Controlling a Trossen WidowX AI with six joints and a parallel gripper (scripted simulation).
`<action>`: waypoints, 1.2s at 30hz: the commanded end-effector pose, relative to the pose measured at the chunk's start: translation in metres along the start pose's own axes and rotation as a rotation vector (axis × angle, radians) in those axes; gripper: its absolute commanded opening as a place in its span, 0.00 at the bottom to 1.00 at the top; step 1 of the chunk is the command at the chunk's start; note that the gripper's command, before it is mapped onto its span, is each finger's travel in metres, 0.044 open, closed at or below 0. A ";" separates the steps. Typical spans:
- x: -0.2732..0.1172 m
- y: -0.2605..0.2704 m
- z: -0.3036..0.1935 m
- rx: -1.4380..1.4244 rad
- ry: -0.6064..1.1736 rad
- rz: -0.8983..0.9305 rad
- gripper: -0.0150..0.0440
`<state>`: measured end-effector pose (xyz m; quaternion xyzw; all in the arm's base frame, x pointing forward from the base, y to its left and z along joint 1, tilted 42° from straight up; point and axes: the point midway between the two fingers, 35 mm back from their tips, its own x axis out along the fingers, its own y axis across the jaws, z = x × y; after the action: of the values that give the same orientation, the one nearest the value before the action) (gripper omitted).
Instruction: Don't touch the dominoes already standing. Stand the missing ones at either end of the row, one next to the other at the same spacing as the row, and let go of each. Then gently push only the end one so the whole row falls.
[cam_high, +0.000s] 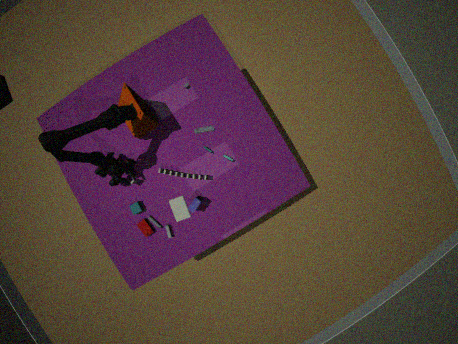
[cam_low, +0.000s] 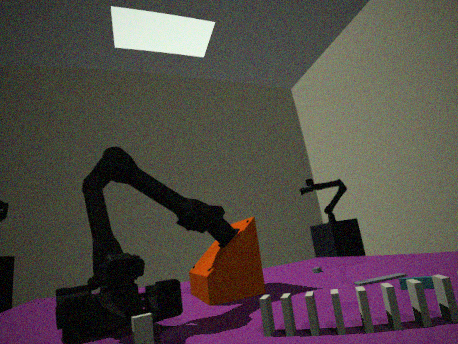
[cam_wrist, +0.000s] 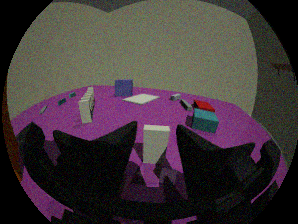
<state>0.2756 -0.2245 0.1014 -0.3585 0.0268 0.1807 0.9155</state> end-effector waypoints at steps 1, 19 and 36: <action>0.000 0.000 0.000 -0.008 -0.003 -0.001 0.75; 0.002 0.000 0.049 0.008 0.010 0.005 1.00; 0.059 0.023 0.047 0.263 1.120 0.164 1.00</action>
<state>0.3268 -0.1626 0.1005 -0.2615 0.4646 0.0992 0.8402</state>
